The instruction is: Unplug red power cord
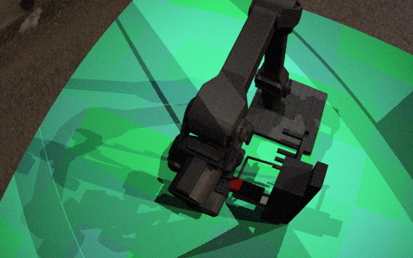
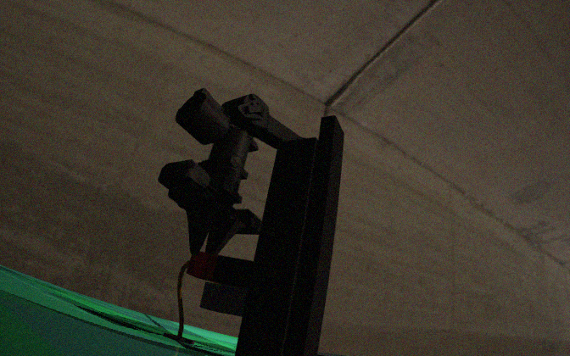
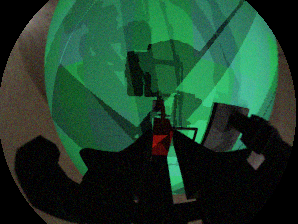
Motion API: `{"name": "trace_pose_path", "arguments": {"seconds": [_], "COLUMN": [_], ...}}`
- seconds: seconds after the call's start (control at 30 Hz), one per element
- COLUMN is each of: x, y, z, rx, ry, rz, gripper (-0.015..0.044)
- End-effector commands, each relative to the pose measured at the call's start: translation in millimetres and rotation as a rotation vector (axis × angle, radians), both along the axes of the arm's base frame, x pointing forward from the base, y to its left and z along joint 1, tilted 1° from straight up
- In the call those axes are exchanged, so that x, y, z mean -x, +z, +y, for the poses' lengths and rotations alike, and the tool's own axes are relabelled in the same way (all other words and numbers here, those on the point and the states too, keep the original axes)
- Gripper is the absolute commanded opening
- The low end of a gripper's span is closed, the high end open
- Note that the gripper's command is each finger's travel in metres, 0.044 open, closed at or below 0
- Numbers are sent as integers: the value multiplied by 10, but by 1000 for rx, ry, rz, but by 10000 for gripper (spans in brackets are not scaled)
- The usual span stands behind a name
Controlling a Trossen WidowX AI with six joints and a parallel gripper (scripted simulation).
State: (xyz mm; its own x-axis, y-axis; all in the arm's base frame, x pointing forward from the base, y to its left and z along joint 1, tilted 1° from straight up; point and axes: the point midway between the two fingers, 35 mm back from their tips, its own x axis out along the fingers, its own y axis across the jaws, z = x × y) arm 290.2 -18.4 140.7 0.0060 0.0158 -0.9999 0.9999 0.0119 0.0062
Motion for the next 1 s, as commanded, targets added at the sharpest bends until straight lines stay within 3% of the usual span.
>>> {"name": "trace_pose_path", "arguments": {"seconds": [0.0,0.27,0.43,0.97], "x": [-1,-16,-2,-2], "y": [-1,40,115,115], "z": [1,-205,-602,-602], "rx": [5,7,10,10], "ry": [-7,-7,-7,-7], "rz": [-1,-1,-1,-1], "gripper": [236,440,440,440]}}
